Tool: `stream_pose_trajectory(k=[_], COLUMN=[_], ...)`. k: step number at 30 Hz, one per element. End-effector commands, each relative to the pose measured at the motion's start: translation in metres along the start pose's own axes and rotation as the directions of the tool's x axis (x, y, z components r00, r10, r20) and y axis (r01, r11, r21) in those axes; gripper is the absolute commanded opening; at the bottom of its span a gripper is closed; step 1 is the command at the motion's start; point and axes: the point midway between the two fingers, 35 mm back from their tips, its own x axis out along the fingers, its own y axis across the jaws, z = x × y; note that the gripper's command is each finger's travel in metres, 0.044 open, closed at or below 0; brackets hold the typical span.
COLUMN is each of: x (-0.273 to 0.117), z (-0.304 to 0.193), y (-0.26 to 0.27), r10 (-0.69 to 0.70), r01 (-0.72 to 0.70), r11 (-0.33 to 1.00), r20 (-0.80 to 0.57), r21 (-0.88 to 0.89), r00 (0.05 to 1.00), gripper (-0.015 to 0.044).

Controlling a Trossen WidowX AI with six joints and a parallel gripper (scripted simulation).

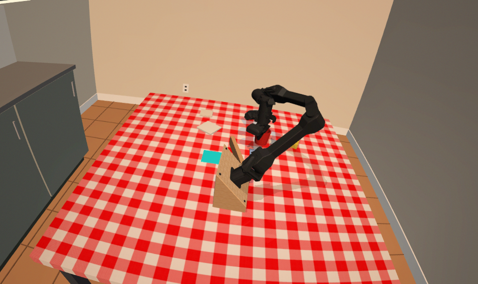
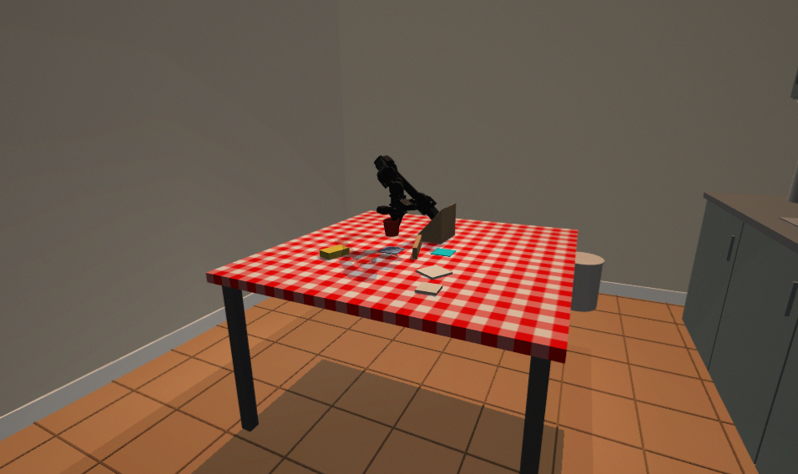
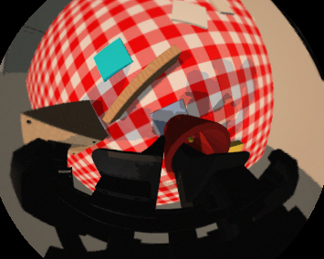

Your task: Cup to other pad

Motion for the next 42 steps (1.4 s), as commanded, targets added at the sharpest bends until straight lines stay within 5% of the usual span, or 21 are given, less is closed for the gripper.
stream_pose_trajectory(k=[1,42], x=[0.000,-0.007], z=[0.000,0.064], y=[0.000,0.066], r10=[0.000,0.006], r01=[0.000,-0.006], r11=[1.000,1.000], r20=[0.000,0.008], r21=[-0.001,0.005], r00=[1.000,1.000], gripper=[0.0000,0.0000])
